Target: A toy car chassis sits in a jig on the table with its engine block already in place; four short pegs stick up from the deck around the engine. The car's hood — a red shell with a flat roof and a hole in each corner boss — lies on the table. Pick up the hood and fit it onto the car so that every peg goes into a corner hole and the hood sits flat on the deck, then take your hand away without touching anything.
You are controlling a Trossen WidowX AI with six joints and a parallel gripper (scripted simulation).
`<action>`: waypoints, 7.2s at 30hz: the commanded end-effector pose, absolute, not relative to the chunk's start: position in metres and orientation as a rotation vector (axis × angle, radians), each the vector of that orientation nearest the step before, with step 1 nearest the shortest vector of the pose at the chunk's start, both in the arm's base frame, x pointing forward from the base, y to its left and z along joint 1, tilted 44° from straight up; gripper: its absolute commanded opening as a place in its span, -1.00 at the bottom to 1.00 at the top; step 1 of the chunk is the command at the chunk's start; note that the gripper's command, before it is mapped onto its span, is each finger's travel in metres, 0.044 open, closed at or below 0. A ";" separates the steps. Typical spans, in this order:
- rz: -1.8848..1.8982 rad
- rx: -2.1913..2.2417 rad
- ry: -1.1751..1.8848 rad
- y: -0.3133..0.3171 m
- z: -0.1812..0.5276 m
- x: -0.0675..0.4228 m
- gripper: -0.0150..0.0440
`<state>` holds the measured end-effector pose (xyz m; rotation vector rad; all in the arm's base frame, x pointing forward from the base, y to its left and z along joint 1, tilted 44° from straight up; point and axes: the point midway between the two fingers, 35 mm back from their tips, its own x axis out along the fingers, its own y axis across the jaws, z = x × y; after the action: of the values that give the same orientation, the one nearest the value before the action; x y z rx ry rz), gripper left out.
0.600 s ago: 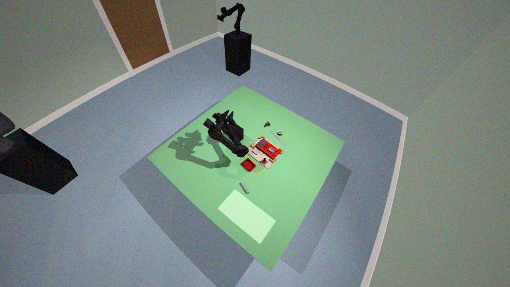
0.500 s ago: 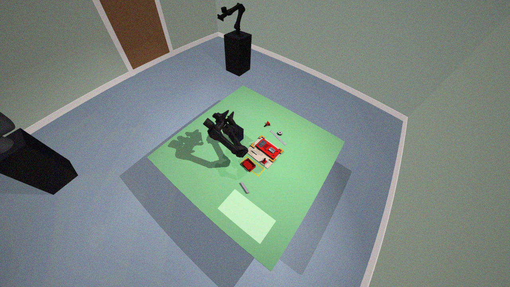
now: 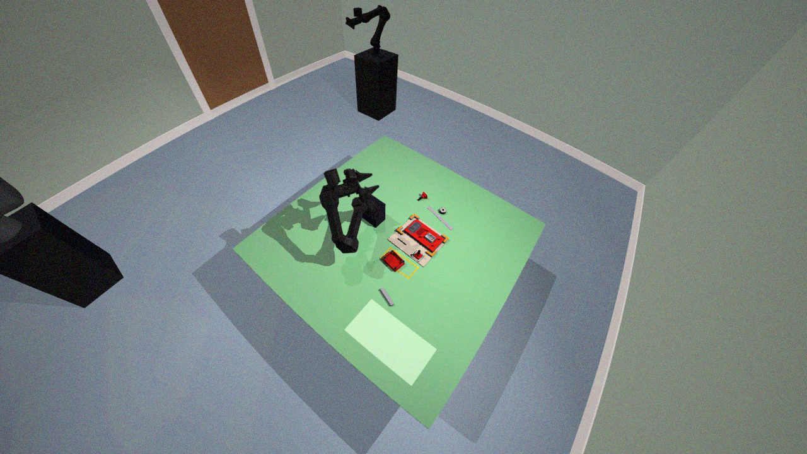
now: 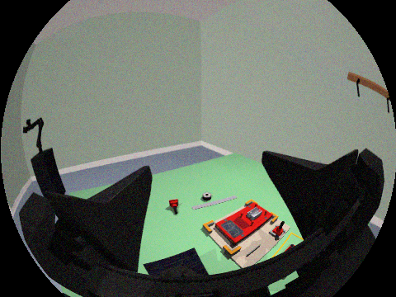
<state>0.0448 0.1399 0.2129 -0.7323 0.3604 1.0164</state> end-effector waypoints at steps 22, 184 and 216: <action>-0.069 -0.685 0.897 0.097 0.194 0.202 1.00; -0.747 -0.456 1.447 -0.120 0.099 0.273 -0.49; -1.061 -0.083 1.213 -0.096 0.123 0.274 -0.49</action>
<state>0.2745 -0.0963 0.1234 -0.1480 1.2565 -1.0096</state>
